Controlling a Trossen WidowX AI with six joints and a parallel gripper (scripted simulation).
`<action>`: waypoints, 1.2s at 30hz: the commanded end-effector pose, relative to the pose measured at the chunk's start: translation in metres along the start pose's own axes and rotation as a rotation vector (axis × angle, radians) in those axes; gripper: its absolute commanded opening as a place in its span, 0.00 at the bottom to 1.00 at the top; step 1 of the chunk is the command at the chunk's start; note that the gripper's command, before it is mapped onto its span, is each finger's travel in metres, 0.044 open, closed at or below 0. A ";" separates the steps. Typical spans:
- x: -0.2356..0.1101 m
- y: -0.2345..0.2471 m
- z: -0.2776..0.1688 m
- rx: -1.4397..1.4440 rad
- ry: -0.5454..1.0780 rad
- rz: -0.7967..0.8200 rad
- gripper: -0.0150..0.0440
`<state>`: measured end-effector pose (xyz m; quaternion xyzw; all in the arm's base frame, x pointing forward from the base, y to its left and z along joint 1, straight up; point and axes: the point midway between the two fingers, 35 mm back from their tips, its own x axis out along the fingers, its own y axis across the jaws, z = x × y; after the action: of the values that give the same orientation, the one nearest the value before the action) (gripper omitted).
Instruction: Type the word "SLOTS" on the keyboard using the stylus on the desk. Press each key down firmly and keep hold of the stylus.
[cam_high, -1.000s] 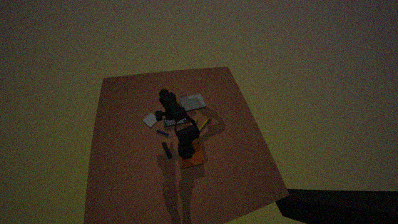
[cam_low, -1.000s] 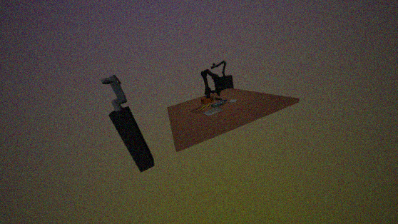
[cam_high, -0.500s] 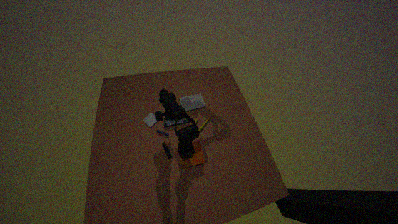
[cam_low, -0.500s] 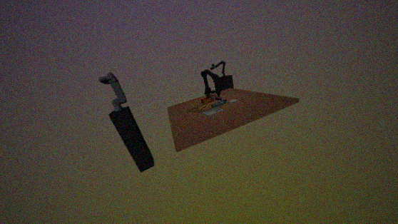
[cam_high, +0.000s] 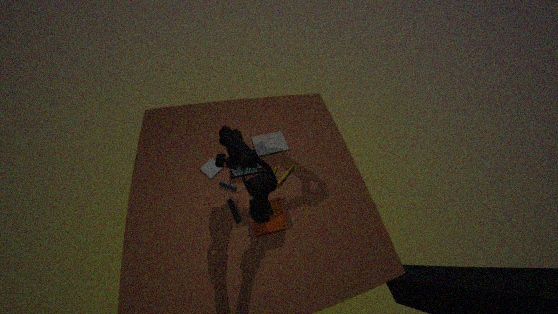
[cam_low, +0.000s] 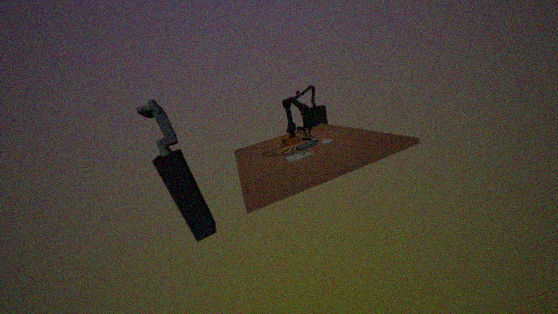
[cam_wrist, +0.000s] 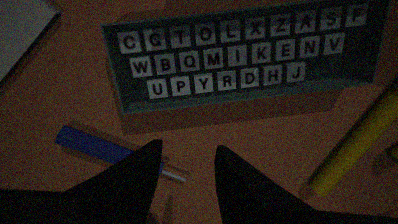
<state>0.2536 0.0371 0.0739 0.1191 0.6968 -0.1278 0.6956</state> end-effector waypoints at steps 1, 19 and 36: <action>0.007 0.011 -0.009 0.283 0.040 -0.070 0.51; 0.029 0.050 -0.054 1.551 -0.167 -0.425 0.51; 0.034 0.059 -0.064 1.879 -0.326 -0.464 0.51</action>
<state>0.2159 0.1114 0.0419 0.4553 0.2731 -0.7571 0.3808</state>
